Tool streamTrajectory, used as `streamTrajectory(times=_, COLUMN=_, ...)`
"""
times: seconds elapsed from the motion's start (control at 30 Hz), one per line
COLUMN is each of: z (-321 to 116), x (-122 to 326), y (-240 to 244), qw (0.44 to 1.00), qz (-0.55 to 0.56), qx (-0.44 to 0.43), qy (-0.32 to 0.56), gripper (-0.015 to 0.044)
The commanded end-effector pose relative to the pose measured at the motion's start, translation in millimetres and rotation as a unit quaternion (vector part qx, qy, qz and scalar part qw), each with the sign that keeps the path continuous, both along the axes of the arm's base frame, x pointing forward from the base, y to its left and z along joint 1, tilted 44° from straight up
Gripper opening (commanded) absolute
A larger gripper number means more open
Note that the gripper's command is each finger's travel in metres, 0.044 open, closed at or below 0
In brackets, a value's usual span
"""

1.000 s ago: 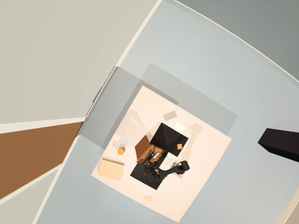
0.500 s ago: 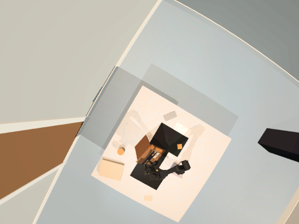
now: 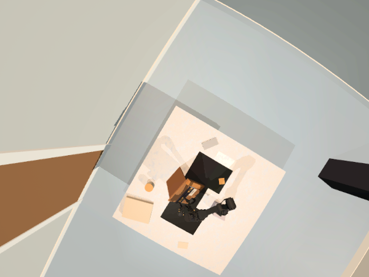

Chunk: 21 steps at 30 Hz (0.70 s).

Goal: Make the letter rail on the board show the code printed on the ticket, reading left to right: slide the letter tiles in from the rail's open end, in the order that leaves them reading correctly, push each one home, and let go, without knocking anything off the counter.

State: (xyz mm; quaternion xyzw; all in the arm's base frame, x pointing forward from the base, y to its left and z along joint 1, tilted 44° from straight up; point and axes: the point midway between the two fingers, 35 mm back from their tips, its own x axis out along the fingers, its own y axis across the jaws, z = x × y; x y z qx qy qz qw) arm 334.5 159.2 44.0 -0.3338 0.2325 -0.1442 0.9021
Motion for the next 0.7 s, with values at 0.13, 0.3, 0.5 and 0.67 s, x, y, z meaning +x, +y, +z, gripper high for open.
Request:
streamTrajectory(times=0.13, z=5.1, x=-0.5, y=-3.2, qw=1.000, qz=0.002, qx=0.003, qy=-0.001, gripper=0.0000)
streamTrajectory(times=0.3, z=6.9, x=-0.8, y=-5.4, qw=1.000, qz=0.002, qx=0.003, qy=-0.001, gripper=0.0000)
streamTrajectory(times=0.5, z=9.0, x=-1.2, y=-8.1, qw=1.000, qz=0.002, qx=0.003, qy=-0.001, gripper=0.0000)
streamTrajectory(times=0.67, z=10.8, x=-1.6, y=-10.3, qw=1.000, qz=0.002, qx=0.003, qy=-0.001, gripper=0.0000)
